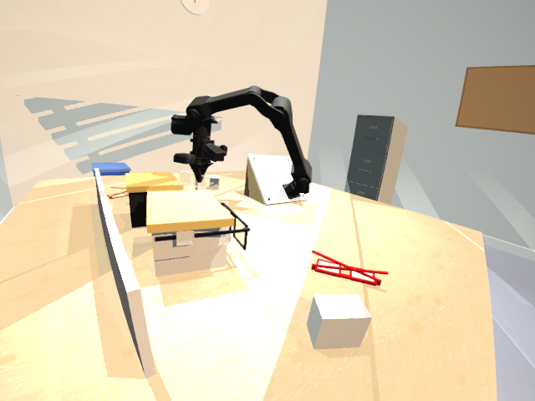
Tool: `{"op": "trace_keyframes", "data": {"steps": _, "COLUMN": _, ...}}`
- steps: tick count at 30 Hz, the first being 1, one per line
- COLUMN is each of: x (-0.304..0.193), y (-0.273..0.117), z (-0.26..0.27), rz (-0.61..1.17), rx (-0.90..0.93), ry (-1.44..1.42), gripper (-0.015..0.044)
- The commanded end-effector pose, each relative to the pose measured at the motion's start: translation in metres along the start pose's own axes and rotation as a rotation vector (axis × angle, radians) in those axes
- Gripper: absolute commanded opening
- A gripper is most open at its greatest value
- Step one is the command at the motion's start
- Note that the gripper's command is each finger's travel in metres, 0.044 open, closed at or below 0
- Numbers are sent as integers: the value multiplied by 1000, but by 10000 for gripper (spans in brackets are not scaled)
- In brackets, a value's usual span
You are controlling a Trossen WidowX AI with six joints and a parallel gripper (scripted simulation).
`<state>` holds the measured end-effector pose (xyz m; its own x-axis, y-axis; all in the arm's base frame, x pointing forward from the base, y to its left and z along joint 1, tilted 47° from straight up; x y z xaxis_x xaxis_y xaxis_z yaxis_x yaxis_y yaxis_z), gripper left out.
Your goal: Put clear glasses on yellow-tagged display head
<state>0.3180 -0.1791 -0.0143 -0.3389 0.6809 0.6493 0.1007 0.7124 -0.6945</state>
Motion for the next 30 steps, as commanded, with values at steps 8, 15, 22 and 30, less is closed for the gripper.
{"op": "trace_keyframes", "data": {"steps": 8, "x": 9, "y": 0, "z": -2, "rz": -5, "rx": -4, "ry": 7, "gripper": 0}}
{"op": "trace_keyframes", "data": {"steps": 15, "x": 12, "y": 1, "z": -2, "rz": -5, "rx": -4, "ry": 7, "gripper": 0}}
{"op": "trace_keyframes", "data": {"steps": 22, "x": 14, "y": 1, "z": -2, "rz": -5, "rx": -4, "ry": 7, "gripper": 0}}
{"op": "trace_keyframes", "data": {"steps": 30, "x": 12, "y": 1, "z": -2, "rz": -5, "rx": -4, "ry": 7, "gripper": 0}}
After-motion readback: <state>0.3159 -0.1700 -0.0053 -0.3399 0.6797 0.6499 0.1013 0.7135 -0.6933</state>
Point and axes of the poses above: the point midway between the two fingers, 35 mm back from their tips, its own y axis out along the fingers, its own z axis across the jaws, x = y × z, the point moved 3 cm from there along -y, back along the fingers, and after that the axes turned 1 degree about y, right-handed, at the moved point
